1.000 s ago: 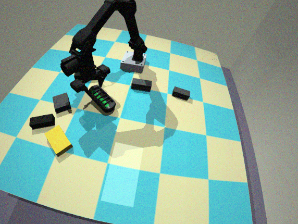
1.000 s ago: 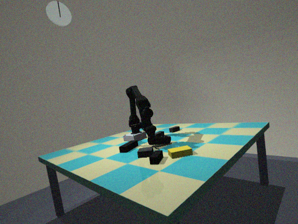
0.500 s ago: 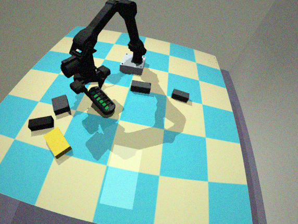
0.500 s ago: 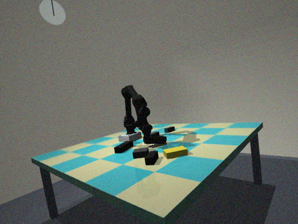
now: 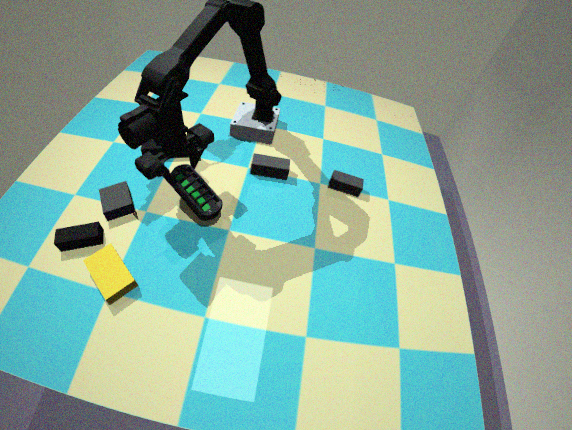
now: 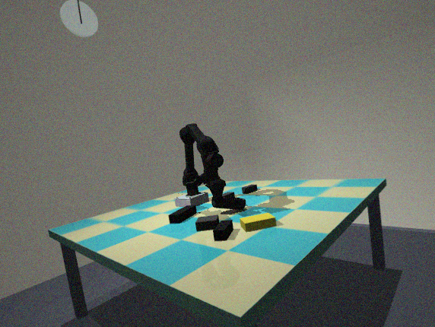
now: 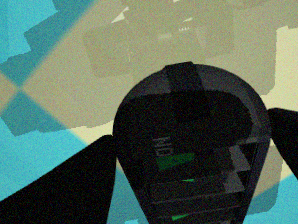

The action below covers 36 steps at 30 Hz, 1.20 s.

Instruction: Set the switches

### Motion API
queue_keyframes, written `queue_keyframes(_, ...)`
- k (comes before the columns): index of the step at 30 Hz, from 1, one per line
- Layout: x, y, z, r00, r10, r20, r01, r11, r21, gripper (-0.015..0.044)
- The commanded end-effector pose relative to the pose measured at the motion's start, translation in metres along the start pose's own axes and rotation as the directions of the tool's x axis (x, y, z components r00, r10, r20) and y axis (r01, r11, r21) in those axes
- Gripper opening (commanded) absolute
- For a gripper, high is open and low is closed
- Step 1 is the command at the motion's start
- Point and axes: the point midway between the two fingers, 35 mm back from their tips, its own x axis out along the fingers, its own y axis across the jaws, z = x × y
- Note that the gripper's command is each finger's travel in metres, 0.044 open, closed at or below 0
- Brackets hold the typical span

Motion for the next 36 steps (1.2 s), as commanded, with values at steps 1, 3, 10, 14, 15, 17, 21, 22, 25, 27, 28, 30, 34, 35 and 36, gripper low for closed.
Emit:
queue_keyframes(1,-0.007,0.003,-0.006,1.000,0.017,-0.003,-0.017,1.000,-0.005,0.0337)
queue_keyframes(3,-0.008,0.003,-0.007,1.000,0.017,0.000,-0.017,1.000,-0.005,0.0337)
queue_keyframes(10,-0.010,0.000,-0.008,1.000,0.017,0.010,-0.017,1.000,-0.005,0.0337)
queue_keyframes(14,-0.012,-0.001,-0.011,1.000,0.017,0.015,-0.017,1.000,-0.005,0.0337)
queue_keyframes(15,-0.013,-0.001,-0.011,1.000,0.017,0.016,-0.017,1.000,-0.005,0.0337)
queue_keyframes(17,-0.014,-0.001,-0.012,1.000,0.017,0.019,-0.017,1.000,-0.005,0.0337)
queue_keyframes(21,-0.015,-0.001,-0.014,1.000,0.017,0.026,-0.017,1.000,-0.005,0.0337)
queue_keyframes(22,-0.015,-0.001,-0.015,0.999,0.017,0.029,-0.017,1.000,-0.005,0.0337)
queue_keyframes(25,-0.017,-0.001,-0.016,0.999,0.017,0.034,-0.017,1.000,-0.005,0.0337)
queue_keyframes(27,-0.018,-0.001,-0.018,0.999,0.017,0.037,-0.017,1.000,-0.005,0.0337)
queue_keyframes(28,-0.019,-0.001,-0.018,0.999,0.017,0.039,-0.017,1.000,-0.005,0.0337)
queue_keyframes(30,-0.020,-0.001,-0.019,0.999,0.017,0.042,-0.017,1.000,-0.005,0.0337)
queue_keyframes(34,-0.022,-0.001,-0.022,0.999,0.017,0.050,-0.017,1.000,-0.005,0.0337)
queue_keyframes(35,-0.022,-0.001,-0.023,0.998,0.017,0.052,-0.017,1.000,-0.005,0.0337)
queue_keyframes(36,-0.023,-0.001,-0.023,0.998,0.017,0.054,-0.017,1.000,-0.005,0.0337)
